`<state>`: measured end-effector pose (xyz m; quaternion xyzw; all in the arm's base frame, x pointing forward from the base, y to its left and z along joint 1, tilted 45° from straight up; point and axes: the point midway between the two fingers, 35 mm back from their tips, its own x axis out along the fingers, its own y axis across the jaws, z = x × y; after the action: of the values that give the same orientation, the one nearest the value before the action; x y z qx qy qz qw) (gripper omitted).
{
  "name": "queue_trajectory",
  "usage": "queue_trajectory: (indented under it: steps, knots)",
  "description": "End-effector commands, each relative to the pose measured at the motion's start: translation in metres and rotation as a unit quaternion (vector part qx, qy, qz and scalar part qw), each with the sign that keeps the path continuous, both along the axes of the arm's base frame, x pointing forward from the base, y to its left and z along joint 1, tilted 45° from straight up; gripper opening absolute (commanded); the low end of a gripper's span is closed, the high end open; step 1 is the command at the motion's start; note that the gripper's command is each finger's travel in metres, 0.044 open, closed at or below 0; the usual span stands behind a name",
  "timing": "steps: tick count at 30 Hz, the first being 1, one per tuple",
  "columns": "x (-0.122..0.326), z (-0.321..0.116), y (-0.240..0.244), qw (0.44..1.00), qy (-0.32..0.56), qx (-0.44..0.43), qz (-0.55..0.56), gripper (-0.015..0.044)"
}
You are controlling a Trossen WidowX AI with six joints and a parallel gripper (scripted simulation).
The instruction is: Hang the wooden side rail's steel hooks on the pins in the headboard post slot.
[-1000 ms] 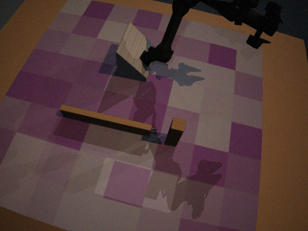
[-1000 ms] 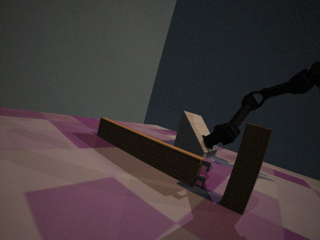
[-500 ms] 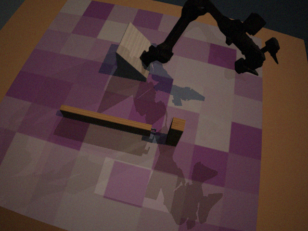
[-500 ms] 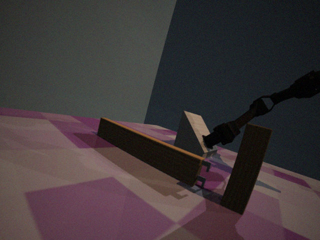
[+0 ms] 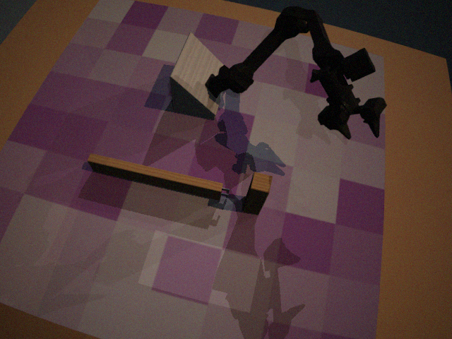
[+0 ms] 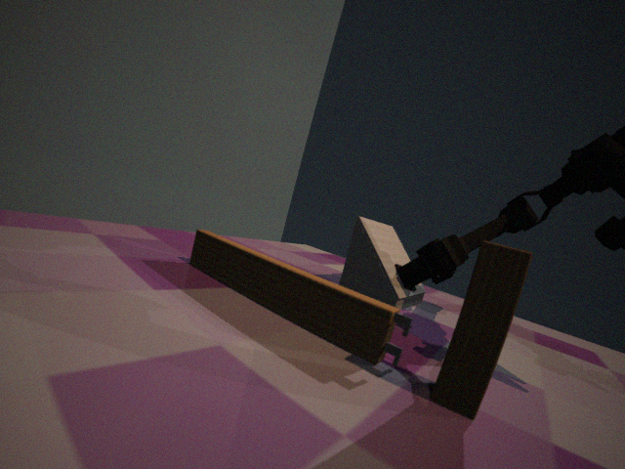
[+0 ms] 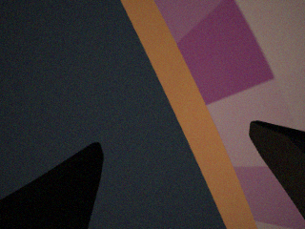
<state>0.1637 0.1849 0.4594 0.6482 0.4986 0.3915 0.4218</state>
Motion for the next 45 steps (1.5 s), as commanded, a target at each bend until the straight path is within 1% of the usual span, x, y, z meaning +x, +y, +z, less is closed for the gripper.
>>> queue_trajectory:
  steps: [1,9,17,22,24,29,31,45]
  knots:
    - [0.041,-0.039,-0.008,0.991,0.123,-0.013,-0.043,0.044]
    - [0.09,-0.107,-0.035,0.941,0.318,-0.014,-0.115,0.044]
    - [0.114,-0.165,-0.066,0.85,0.498,0.012,-0.172,0.044]
    - [0.12,-0.201,-0.087,0.767,0.607,0.04,-0.204,0.044]
    - [0.12,-0.218,-0.096,0.723,0.654,0.054,-0.214,0.044]
    - [0.103,-0.267,-0.093,0.601,0.771,0.071,-0.197,0.044]
    - [0.1,-0.273,-0.093,0.583,0.785,0.074,-0.194,0.044]
    - [0.1,-0.273,-0.093,0.583,0.785,0.074,-0.194,0.044]
